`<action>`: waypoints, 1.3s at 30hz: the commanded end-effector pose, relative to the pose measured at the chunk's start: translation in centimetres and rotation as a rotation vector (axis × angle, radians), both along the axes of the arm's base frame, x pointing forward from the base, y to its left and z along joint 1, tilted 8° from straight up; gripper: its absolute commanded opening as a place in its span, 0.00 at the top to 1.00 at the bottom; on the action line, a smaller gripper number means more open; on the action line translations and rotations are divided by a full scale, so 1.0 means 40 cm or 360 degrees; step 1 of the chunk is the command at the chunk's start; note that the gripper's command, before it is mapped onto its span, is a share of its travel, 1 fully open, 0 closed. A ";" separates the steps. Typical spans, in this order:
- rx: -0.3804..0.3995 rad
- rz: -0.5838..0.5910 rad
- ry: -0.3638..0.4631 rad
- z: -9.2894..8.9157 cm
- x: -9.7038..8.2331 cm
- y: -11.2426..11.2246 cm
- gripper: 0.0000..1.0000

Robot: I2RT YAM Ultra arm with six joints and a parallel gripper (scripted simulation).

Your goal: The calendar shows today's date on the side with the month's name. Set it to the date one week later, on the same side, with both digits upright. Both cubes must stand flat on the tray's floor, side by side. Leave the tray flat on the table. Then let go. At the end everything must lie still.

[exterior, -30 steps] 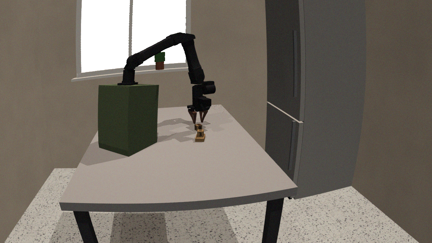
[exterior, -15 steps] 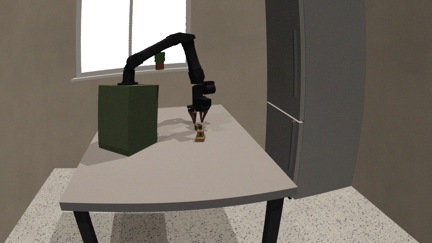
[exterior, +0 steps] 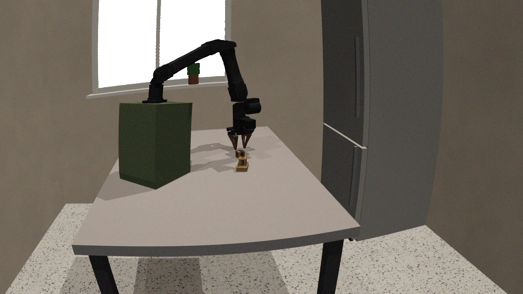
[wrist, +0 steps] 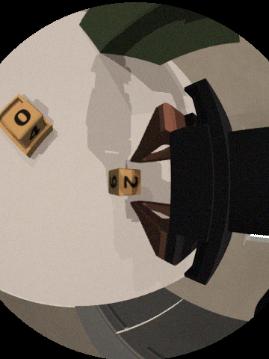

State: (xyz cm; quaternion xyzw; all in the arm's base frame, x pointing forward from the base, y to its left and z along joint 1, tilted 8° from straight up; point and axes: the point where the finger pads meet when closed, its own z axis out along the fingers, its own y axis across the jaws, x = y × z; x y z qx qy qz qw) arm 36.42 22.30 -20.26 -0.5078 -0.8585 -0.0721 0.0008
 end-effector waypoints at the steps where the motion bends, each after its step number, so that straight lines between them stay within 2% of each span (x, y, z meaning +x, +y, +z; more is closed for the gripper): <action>1: 0.0008 -0.0002 -0.0017 0.009 0.009 0.005 0.53; 9: 0.0008 -0.0002 -0.0017 0.017 0.009 0.004 0.53; 20: 0.0008 -0.0001 -0.0017 0.099 0.002 -0.007 0.53; 31: 0.0007 -0.0002 -0.0018 0.124 0.000 -0.010 0.53; 34: -0.0038 -0.0008 -0.0036 0.122 0.000 -0.010 0.53; 37: -0.0156 -0.0026 -0.0092 0.120 -0.002 -0.008 0.53; 39: -0.0156 -0.0026 -0.0092 0.120 -0.002 -0.008 0.53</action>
